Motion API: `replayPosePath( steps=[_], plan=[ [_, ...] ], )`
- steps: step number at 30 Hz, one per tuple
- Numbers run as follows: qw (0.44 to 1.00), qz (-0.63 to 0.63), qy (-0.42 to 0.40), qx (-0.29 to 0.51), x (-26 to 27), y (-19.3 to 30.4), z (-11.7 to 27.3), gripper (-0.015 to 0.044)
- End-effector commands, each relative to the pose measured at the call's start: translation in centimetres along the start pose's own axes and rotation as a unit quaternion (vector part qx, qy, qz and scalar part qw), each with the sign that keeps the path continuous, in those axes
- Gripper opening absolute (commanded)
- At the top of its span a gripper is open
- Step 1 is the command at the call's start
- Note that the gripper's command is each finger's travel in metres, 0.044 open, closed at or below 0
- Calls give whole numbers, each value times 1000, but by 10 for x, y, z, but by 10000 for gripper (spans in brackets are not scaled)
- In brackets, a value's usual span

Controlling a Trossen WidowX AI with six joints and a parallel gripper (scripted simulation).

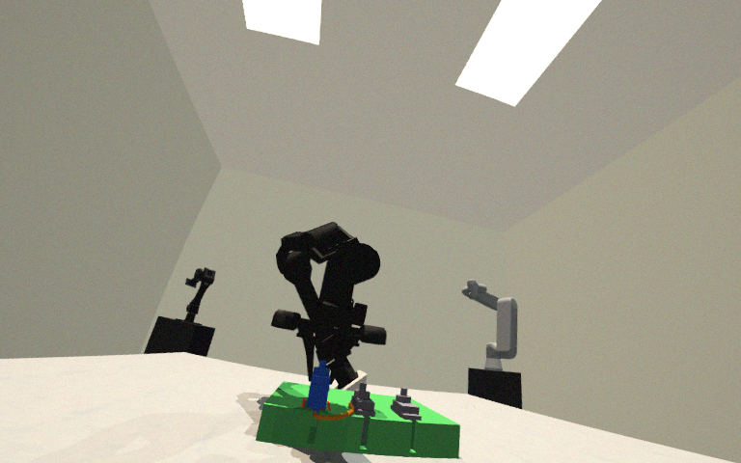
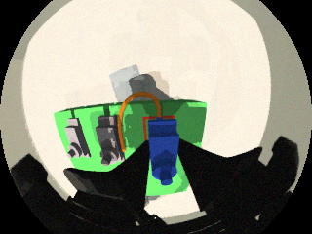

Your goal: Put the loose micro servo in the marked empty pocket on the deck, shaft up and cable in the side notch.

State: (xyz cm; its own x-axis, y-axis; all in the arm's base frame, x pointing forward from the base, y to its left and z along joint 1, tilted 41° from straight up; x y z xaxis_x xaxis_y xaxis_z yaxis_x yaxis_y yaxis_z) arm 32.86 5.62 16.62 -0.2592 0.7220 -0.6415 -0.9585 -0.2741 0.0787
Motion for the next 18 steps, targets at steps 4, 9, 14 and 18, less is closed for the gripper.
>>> replayPosePath(
  steps=[4, 9, 14, 18],
  plan=[
    [1000, 3, 1, -2, 1, 0, -6, 0],
    [1000, 3, 1, -2, 0, 0, -11, 0],
    [1000, 2, 1, -2, 0, 0, -16, 0],
    [1000, 2, 1, -2, 0, 0, -20, 0]
  ],
)
Point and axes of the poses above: the point midway between the two fingers, 35 mm back from their tips, its own z axis back along the fingers, its own x axis across the jaws, y = z × x, the point moved 6 cm from there along z, back along the fingers, and after that the axes turned 11 degrees about z, right-handed, at the moved point
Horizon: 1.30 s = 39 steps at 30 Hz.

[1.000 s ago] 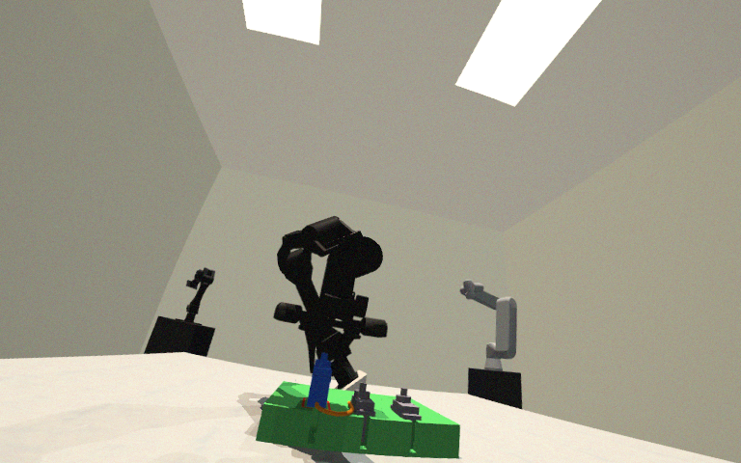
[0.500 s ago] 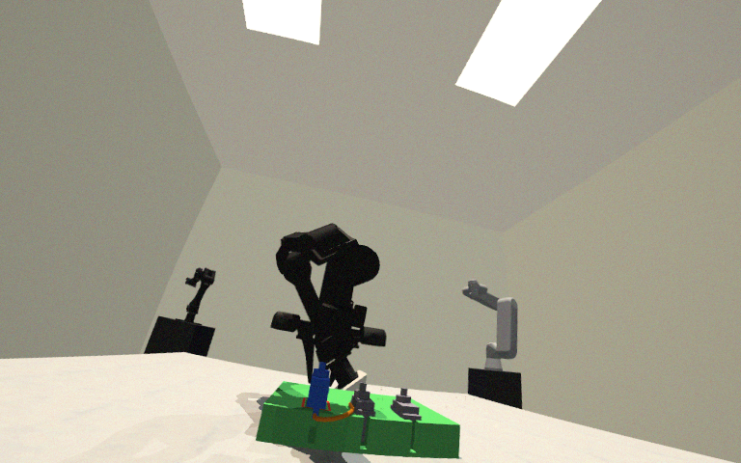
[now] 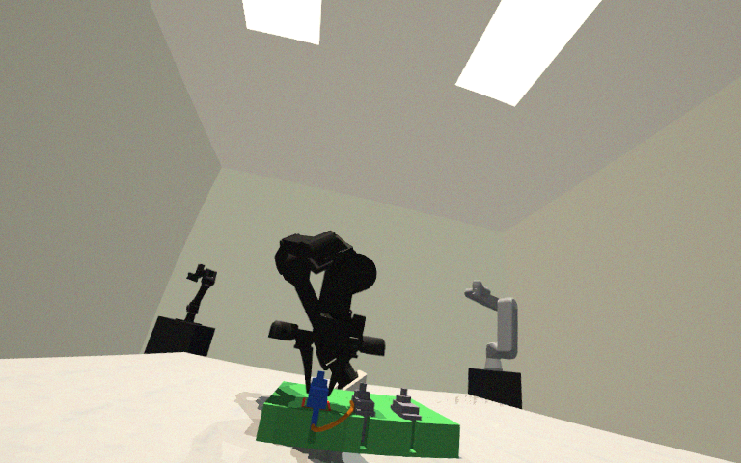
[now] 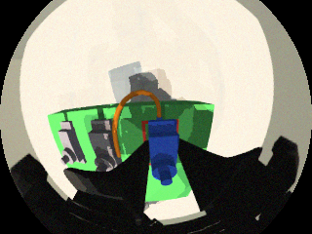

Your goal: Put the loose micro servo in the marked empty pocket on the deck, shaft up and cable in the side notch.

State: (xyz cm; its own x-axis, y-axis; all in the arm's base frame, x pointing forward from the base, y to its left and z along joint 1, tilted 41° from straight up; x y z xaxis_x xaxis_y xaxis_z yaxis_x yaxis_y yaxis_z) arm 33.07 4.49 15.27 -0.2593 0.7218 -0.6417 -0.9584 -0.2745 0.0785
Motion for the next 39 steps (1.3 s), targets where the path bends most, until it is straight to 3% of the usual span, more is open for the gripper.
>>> replayPosePath(
  steps=[1, 9, 16, 27, 31, 36, 39],
  plan=[
    [1000, 2, 1, -1, 0, 0, -3, 0],
    [1000, 2, 1, -1, 0, 0, -11, 0],
    [1000, 2, 1, -1, 0, 0, -9, 184],
    [1000, 3, 0, -1, 0, 0, 25, 187],
    [1000, 17, -1, -8, 8, 22, 41, 293],
    [999, 50, -2, -13, 20, 87, 80, 424],
    [998, 61, -1, -14, 22, 109, 88, 440]
  ],
)
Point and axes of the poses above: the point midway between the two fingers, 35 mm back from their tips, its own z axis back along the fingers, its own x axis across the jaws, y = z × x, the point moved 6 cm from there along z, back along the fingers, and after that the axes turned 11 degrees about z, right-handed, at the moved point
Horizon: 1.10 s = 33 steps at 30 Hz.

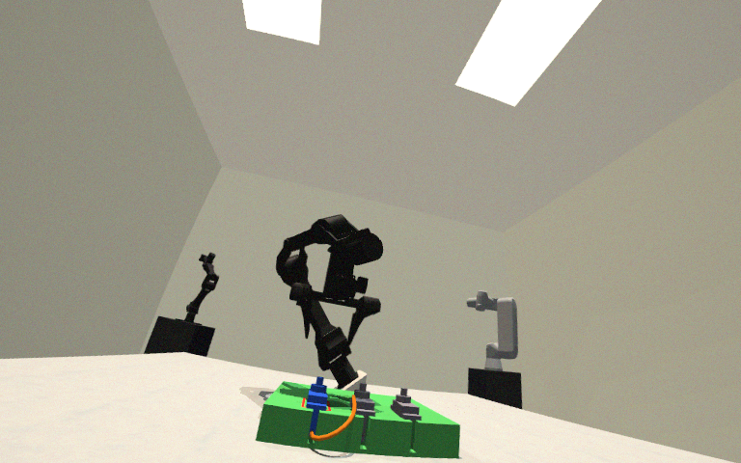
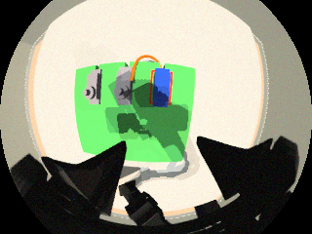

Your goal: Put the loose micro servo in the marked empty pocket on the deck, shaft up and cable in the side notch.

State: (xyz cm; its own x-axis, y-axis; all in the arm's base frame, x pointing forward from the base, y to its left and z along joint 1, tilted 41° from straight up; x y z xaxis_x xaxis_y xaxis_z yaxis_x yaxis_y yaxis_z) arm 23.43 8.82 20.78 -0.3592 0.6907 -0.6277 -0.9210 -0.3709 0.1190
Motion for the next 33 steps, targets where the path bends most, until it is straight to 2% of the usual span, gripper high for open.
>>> replayPosePath(
  steps=[1, 7, 15, 33],
  plan=[
    [1000, 8, 1, 3, 4, 24, 8, 440],
    [1000, 8, -1, -5, 4, 24, 11, 440],
    [996, 9, -24, -85, -1, 31, 47, 440],
    [996, 9, -25, -87, -1, 31, 47, 440]
  ],
)
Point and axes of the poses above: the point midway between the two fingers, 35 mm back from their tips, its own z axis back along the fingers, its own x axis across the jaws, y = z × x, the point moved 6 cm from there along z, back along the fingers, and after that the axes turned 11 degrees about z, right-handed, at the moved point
